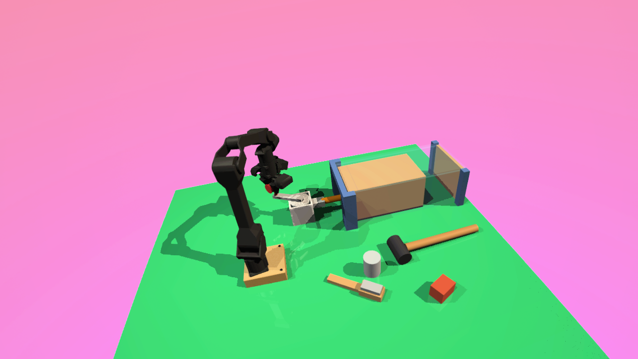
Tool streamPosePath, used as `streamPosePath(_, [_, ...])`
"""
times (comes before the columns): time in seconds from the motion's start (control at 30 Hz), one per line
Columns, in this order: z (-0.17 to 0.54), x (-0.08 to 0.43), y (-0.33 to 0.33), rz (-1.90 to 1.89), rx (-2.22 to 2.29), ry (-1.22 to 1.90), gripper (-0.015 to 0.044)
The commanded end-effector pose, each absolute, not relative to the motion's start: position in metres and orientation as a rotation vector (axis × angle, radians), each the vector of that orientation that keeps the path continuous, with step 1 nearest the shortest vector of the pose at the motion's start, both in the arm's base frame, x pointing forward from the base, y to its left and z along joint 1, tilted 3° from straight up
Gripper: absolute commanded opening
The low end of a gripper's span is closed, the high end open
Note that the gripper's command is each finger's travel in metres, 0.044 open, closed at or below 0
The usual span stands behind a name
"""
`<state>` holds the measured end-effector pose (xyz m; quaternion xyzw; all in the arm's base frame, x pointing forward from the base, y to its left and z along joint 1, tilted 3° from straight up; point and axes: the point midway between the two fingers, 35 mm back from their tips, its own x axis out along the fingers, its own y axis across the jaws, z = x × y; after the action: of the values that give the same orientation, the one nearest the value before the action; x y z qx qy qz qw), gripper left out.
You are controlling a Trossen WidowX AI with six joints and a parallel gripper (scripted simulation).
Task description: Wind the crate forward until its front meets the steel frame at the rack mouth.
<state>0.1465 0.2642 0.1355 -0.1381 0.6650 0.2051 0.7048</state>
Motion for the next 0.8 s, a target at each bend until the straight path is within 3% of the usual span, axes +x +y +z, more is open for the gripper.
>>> streamPosePath(0.0, [0.134,0.137,0.250,0.441,-0.318,1.504,0.0000])
streamPosePath(0.77, [0.131,0.127,0.216,0.439,-0.320,1.505,0.0000])
